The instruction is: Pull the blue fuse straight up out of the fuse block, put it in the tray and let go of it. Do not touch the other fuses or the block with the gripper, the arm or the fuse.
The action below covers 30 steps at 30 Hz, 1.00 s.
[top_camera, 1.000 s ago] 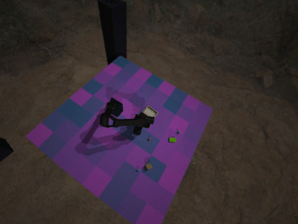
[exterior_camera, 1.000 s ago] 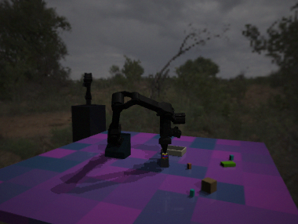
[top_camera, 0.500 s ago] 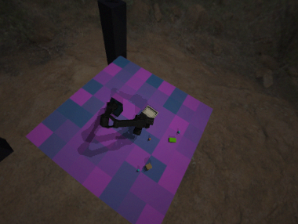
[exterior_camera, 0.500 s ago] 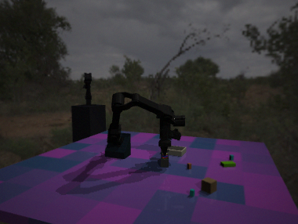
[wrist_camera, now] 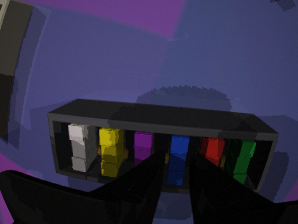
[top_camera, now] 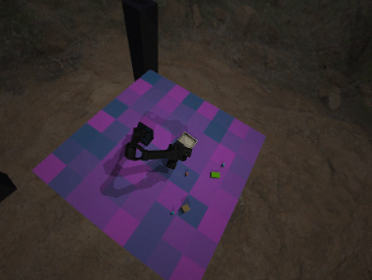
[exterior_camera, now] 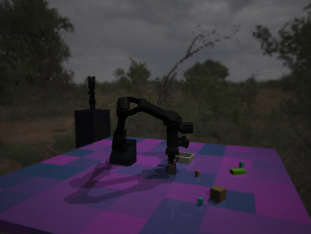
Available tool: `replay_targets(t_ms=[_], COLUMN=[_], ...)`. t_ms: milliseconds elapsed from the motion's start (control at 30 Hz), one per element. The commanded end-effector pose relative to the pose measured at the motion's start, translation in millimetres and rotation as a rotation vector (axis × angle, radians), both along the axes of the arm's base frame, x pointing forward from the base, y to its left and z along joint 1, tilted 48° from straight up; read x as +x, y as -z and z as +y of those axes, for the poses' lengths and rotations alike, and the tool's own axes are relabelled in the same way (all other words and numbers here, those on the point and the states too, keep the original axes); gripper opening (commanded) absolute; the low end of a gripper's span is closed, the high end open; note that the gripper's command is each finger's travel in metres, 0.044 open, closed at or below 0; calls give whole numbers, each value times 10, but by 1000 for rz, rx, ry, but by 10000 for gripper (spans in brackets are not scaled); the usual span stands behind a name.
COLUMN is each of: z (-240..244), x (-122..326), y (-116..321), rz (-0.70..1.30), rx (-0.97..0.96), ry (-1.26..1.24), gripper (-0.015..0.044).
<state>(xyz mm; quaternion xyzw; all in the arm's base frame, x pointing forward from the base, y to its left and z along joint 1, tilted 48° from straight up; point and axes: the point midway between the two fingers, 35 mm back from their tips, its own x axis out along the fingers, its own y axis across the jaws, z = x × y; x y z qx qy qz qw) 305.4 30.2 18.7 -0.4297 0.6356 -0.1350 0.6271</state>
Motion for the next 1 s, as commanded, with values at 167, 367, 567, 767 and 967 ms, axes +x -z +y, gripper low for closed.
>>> replay_targets(t_ms=[167,367,567,767,967], z=[-32,-22,-22,-9,13], x=[-4,-2,-2,-4,-7], y=[28,21,21,10,-9], rz=[4,2,2,2,2], rx=[-5,-1,-1,-1,-1], ry=[-4,0,0,0,-1], gripper=[70,30,0,0,0])
